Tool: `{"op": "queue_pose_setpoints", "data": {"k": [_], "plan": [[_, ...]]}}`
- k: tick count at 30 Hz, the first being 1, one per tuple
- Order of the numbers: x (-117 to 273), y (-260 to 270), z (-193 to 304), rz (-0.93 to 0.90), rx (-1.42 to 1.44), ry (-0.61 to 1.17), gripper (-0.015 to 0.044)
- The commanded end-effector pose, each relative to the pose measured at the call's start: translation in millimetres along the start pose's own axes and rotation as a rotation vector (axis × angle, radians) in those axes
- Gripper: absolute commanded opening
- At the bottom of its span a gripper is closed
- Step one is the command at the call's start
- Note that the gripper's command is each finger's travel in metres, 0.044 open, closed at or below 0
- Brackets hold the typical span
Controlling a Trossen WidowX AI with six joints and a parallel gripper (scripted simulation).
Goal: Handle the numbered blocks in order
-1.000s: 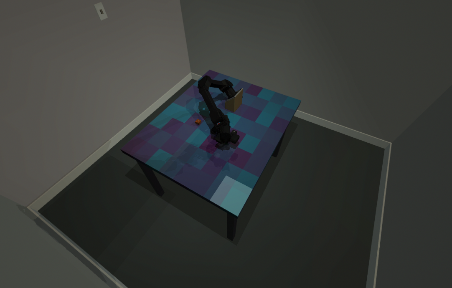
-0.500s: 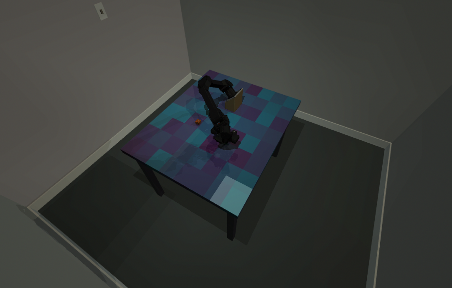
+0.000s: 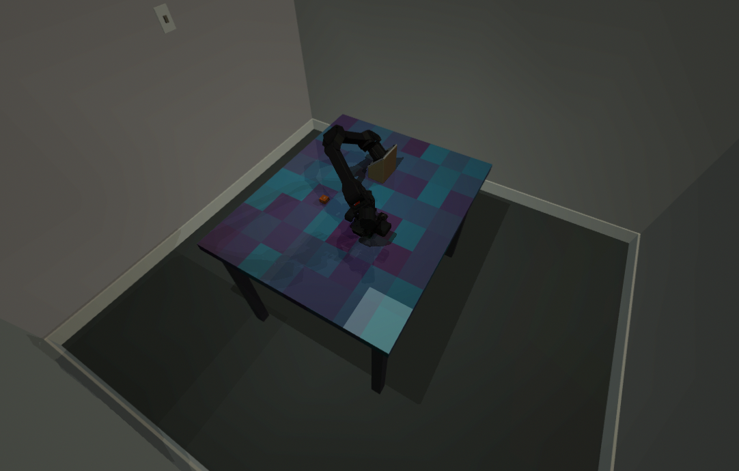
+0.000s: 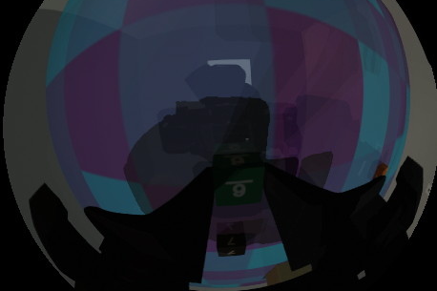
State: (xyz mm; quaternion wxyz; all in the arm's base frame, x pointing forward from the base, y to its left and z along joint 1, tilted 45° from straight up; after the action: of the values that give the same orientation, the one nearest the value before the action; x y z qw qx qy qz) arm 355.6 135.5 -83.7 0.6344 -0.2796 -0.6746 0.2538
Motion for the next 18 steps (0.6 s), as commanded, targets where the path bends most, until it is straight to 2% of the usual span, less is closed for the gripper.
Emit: {"op": "queue_pose_setpoints", "data": {"k": [1, 12, 16, 18], "plan": [[-1.8, 0.3, 0.4, 0.005, 0.005, -0.001, 0.0120], [-1.8, 0.3, 0.4, 0.005, 0.005, -0.001, 0.0400], [1.1, 0.4, 0.3, 0.005, 0.005, -0.001, 0.0400], [23.0, 0.8, 0.0, 0.004, 0.005, -0.001, 0.0400]]}}
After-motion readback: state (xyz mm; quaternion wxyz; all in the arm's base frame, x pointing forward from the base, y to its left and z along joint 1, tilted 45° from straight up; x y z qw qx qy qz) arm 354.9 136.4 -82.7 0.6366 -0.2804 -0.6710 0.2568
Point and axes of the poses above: the point midway between the two fingers, 35 mm back from their tips, its own x axis back along the fingers, its own y axis across the jaws, z = x × y, the point moved 9 cm from there along x, back along the fingers, and after that the axes turned 5 degrees about -x, right-handed, at the moved point
